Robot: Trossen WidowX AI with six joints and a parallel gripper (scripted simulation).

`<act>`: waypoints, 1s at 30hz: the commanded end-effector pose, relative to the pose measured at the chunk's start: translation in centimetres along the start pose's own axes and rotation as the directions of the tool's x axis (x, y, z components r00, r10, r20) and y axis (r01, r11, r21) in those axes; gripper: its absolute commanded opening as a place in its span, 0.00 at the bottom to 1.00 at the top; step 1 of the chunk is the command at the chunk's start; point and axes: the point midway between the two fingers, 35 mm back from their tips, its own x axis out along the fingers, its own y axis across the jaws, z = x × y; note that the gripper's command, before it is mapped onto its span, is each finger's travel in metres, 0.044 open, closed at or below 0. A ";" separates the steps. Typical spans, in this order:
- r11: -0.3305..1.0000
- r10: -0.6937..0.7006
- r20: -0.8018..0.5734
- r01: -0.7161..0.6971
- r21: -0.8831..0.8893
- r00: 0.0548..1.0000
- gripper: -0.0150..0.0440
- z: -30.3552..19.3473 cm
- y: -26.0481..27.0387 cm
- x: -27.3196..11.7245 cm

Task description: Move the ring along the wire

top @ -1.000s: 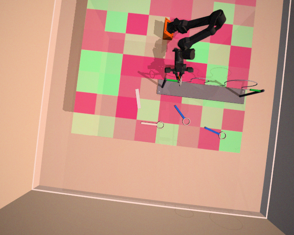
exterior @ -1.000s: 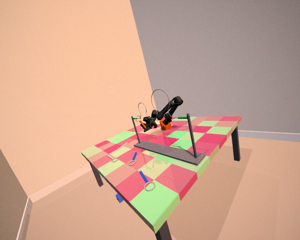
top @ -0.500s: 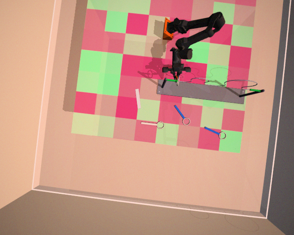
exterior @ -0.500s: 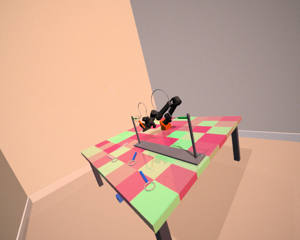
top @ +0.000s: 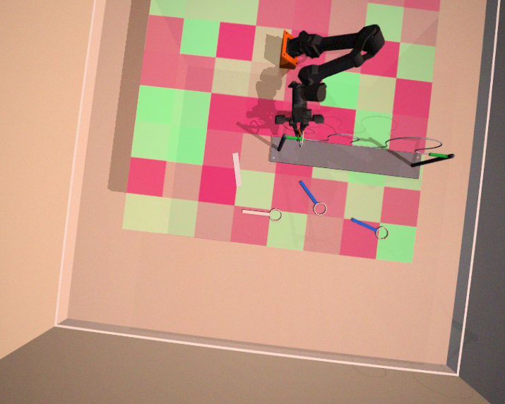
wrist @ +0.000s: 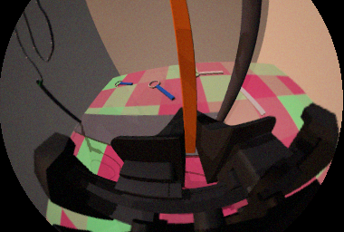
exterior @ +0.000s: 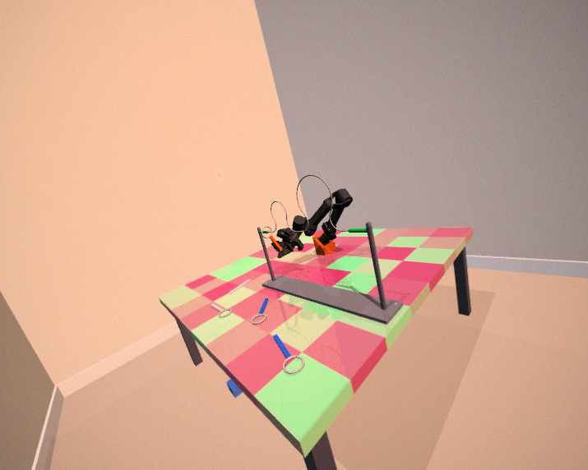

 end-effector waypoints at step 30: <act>1.000 -0.001 0.002 0.001 -0.004 1.000 0.00 -1.6 -0.8 0.6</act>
